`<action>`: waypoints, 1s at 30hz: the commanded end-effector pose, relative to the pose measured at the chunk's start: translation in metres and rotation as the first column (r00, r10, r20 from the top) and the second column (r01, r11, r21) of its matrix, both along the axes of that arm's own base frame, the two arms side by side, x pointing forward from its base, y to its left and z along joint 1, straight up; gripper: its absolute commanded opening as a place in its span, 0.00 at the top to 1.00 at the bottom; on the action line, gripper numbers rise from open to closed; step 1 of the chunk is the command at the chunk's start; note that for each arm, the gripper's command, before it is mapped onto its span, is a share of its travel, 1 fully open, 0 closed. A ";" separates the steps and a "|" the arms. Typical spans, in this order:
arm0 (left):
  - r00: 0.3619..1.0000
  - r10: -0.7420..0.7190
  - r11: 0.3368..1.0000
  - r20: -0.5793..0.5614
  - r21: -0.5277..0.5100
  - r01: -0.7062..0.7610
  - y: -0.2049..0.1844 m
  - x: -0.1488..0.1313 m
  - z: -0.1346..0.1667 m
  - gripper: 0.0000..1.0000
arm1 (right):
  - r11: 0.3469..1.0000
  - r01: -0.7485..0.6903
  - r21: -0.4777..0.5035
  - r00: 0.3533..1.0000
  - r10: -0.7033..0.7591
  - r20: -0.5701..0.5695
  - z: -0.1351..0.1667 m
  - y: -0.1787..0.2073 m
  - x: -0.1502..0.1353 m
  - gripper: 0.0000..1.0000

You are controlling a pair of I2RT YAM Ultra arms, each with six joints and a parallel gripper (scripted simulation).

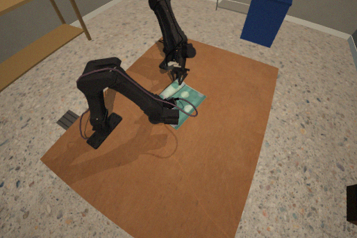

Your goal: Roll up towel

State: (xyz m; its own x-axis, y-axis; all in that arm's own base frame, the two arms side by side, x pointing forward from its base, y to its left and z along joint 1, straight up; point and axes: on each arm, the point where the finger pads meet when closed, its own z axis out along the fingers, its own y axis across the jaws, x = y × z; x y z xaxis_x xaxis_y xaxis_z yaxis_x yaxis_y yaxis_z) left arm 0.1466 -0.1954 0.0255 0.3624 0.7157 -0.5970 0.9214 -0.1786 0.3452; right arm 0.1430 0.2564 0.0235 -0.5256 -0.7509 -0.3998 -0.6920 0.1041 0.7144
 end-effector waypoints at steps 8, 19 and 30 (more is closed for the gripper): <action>1.000 -0.009 1.000 -0.005 -0.007 0.009 -0.004 -0.001 0.001 0.71 | 1.000 0.003 0.028 1.000 -0.003 0.015 0.004 0.004 0.009 0.77; 1.000 -0.009 1.000 -0.005 -0.007 0.009 -0.004 -0.001 0.001 0.76 | 1.000 0.003 0.028 1.000 -0.003 0.015 0.004 0.004 0.009 0.73; 1.000 -0.009 1.000 -0.005 -0.007 0.009 -0.004 -0.001 0.001 0.76 | 1.000 0.003 0.028 1.000 -0.003 0.015 0.015 0.004 0.009 0.27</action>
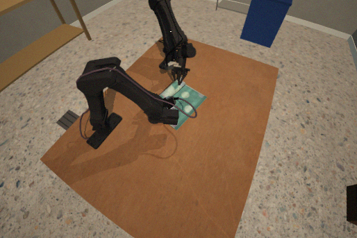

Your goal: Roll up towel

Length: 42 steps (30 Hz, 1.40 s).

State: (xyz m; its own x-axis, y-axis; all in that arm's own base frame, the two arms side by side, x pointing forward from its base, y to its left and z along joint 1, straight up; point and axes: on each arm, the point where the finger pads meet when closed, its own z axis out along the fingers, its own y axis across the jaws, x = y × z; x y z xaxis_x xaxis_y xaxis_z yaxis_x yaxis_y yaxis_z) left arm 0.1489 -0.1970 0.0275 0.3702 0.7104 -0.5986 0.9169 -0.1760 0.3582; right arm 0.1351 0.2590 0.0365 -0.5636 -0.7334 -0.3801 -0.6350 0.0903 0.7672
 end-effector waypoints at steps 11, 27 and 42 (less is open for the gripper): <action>0.998 -0.008 1.000 -0.055 0.010 0.009 -0.002 -0.004 -0.001 0.76 | 1.000 -0.007 -0.001 0.996 0.007 0.090 0.013 -0.010 0.025 0.15; 0.936 0.007 0.997 -0.351 0.080 0.023 -0.002 -0.004 0.003 0.76 | 1.000 -0.006 -0.002 0.995 0.007 0.102 0.043 -0.045 0.050 0.14; 0.733 0.057 0.985 -0.678 0.158 0.070 -0.002 -0.004 0.007 0.76 | 0.999 0.023 -0.045 0.837 0.006 0.547 0.047 -0.028 0.031 0.09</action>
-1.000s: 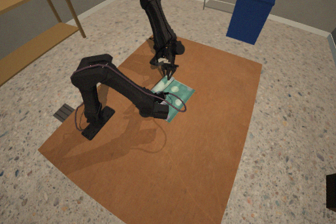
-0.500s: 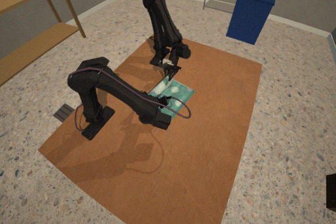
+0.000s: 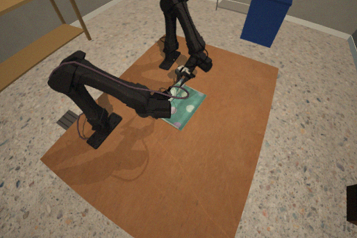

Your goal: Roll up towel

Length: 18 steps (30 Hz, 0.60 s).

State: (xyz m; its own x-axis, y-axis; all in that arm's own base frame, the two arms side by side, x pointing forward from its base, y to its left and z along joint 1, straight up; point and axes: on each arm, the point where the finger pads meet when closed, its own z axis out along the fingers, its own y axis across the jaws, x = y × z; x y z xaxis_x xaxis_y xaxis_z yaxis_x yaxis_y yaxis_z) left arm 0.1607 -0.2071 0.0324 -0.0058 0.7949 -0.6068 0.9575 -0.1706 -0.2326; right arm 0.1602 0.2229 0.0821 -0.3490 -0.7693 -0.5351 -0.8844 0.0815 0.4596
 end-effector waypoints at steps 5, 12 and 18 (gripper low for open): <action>0.954 -0.011 0.997 -0.298 0.065 0.032 0.008 -0.015 0.004 0.76 | 0.998 0.057 -0.008 0.904 -0.048 0.424 0.004 0.017 -0.004 0.07; 0.914 -0.001 0.995 -0.406 0.089 0.041 0.008 -0.015 0.005 0.76 | 0.998 0.061 -0.016 0.797 -0.040 0.602 0.006 0.025 -0.013 0.05; 0.873 0.009 0.993 -0.488 0.107 0.050 0.008 -0.015 0.006 0.76 | 0.997 0.076 -0.019 0.684 -0.038 0.728 0.008 0.031 -0.019 0.03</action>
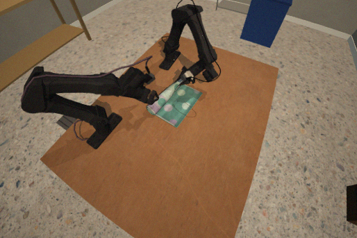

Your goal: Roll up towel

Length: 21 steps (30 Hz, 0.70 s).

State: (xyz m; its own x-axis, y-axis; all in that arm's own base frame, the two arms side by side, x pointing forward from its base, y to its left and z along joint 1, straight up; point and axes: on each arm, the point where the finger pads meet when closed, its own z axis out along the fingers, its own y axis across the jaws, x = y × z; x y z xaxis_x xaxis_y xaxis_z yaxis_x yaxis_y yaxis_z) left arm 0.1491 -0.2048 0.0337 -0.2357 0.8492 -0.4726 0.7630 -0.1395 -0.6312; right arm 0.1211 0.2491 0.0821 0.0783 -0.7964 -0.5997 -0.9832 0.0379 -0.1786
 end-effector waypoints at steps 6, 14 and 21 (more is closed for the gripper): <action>0.995 -0.009 1.000 -0.098 0.026 0.011 0.005 -0.004 0.004 0.76 | 0.994 0.104 0.034 0.979 -0.108 0.170 0.008 0.005 0.020 0.02; 0.995 -0.009 1.000 -0.098 0.026 0.011 0.005 -0.004 -0.006 0.76 | 0.995 0.095 0.034 0.980 -0.099 0.170 0.007 0.001 0.024 0.02; 0.995 -0.009 1.000 -0.098 0.026 0.011 0.005 -0.004 -0.007 0.76 | 0.995 0.095 0.034 0.980 -0.099 0.170 -0.004 0.001 0.024 0.02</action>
State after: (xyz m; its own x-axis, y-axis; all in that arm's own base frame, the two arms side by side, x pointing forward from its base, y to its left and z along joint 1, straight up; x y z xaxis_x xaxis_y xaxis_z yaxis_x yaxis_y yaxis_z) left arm 0.1401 -0.2018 0.0331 -0.2794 0.8614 -0.4241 0.6865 -0.1296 -0.7155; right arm 0.1417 0.2485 0.0799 0.0960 -0.8056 -0.5846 -0.9371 0.1249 -0.3260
